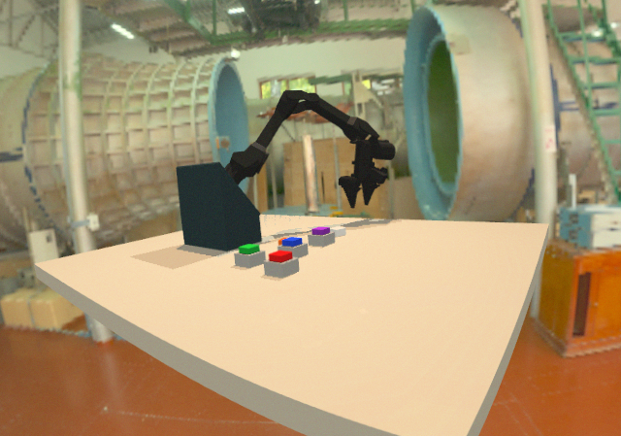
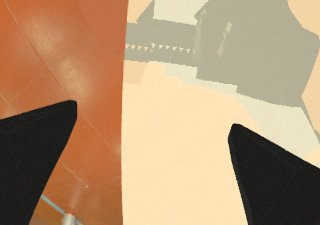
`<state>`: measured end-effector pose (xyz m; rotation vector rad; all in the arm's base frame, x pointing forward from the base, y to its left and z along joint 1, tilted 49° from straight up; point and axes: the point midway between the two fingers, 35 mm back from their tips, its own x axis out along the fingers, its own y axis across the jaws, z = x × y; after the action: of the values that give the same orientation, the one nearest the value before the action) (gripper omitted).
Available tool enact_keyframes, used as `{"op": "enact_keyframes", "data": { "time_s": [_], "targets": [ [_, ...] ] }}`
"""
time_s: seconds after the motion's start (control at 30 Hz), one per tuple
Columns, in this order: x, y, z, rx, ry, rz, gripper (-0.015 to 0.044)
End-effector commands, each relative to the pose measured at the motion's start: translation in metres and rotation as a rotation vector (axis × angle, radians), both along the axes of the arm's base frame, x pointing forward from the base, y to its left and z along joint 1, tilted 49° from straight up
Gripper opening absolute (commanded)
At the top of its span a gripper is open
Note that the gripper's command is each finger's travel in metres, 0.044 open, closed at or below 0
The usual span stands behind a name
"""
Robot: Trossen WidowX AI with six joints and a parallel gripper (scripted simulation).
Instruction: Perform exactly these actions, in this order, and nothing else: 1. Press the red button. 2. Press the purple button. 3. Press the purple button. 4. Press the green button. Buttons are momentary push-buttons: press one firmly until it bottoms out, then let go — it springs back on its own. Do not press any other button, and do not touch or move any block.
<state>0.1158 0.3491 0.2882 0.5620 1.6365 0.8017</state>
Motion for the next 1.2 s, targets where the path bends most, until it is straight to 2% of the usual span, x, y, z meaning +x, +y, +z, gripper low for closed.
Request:
{"op": "enact_keyframes", "data": {
  "time_s": [0.0,0.33,0.6,0.83,1.07,1.17],
  "targets": [
    [0.059,-0.01,-0.042,-0.067,-0.045,-0.02,0.04],
    [0.19,-0.092,-0.147,-0.182,-0.105,-0.036,0.04],
    [0.248,-0.2,-0.232,-0.199,-0.096,-0.035,0.04],
    [0.254,-0.303,-0.302,-0.144,-0.087,-0.046,0.04],
    [0.221,-0.393,-0.364,-0.035,-0.112,-0.083,0.04],
    [0.208,-0.412,-0.379,0.0,-0.127,-0.099,0.04]
  ]
}}
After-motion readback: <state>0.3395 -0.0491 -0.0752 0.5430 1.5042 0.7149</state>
